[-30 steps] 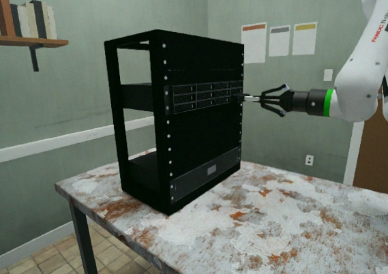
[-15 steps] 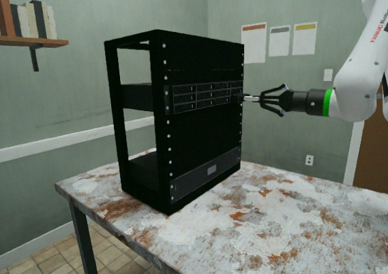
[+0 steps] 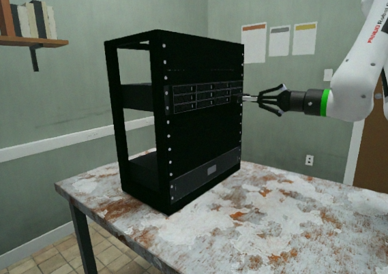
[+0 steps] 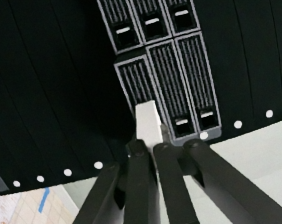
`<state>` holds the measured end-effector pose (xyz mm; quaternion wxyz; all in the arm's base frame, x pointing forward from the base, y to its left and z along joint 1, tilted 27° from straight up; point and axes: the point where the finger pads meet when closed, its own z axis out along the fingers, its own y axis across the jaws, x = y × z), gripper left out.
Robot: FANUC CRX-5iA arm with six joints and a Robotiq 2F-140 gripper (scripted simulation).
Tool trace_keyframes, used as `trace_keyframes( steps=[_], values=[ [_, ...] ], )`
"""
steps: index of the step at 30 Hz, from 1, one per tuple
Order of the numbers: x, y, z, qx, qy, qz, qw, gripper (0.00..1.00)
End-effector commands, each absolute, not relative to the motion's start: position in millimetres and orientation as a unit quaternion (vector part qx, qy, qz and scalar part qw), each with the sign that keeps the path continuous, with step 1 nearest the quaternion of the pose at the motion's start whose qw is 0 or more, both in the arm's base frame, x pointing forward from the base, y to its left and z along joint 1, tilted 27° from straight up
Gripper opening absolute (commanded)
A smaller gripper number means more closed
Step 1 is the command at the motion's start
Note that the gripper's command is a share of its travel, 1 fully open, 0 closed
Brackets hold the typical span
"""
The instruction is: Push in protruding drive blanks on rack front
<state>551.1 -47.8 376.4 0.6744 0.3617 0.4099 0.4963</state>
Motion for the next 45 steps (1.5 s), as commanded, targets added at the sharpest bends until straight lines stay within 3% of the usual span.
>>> trace_keyframes(
  steps=[1,45],
  values=[
    [551,-48,377,0.361,0.41,0.497,0.675,0.1],
    [572,-49,386,0.361,0.41,0.497,0.675,0.1]
  ],
)
